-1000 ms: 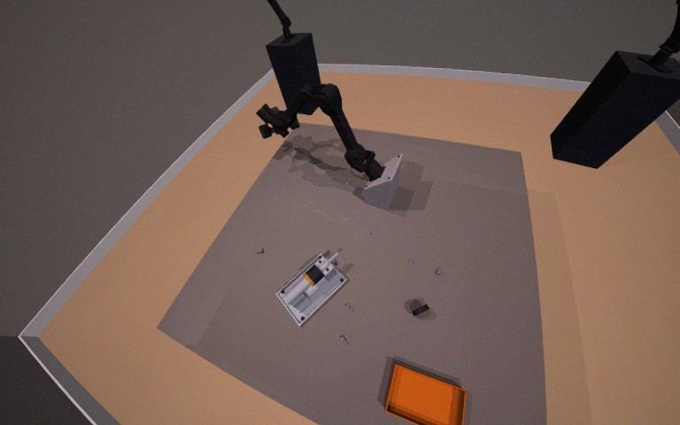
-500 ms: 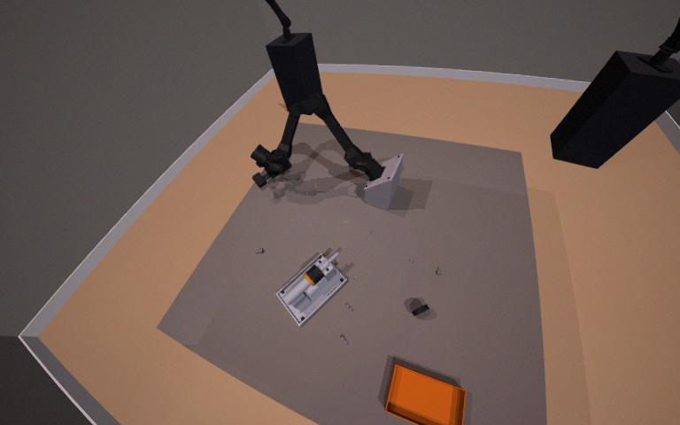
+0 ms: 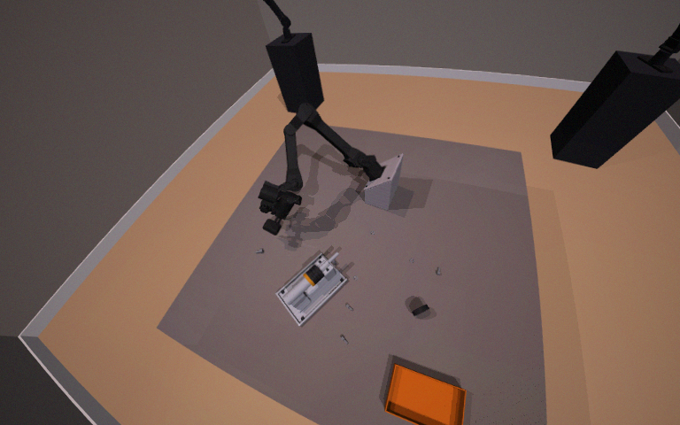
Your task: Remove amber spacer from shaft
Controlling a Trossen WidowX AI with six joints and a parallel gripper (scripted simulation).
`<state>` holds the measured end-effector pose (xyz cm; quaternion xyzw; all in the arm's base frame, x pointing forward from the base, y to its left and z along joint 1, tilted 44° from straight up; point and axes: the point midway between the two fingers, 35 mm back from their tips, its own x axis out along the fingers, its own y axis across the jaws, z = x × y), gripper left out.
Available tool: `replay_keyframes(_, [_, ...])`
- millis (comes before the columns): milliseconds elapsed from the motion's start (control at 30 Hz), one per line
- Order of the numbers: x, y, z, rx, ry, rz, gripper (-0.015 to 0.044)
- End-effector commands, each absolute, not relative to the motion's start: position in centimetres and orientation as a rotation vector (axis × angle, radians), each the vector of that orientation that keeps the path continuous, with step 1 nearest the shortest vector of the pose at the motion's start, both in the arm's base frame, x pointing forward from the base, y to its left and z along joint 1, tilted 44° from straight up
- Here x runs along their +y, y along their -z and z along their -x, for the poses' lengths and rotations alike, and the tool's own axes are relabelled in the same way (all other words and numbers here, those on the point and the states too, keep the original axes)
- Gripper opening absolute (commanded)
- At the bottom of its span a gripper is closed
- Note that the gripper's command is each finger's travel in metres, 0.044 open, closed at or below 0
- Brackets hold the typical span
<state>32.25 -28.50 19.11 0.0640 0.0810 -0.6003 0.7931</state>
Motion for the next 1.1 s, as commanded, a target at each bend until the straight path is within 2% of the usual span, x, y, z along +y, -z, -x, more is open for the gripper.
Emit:
replay_keyframes(0, [-23.5,-15.6,-35.3,0.268,1.175,-0.069,0.0440])
replay_keyframes(333, [-10.8,-8.4,-39.1,0.423,0.874,0.123,0.0440])
replay_keyframes(533, [-6.0,-5.6,-38.9,0.467,0.759,0.207,0.0440])
replay_keyframes(633, [-3.5,-3.0,-37.1,0.523,0.704,0.336,0.0440])
replay_keyframes(800, [-1.2,-0.1,-33.7,0.591,0.642,0.543,0.0440])
replay_keyframes(1067, [-1.2,-0.1,-33.7,0.593,0.639,0.550,0.0440])
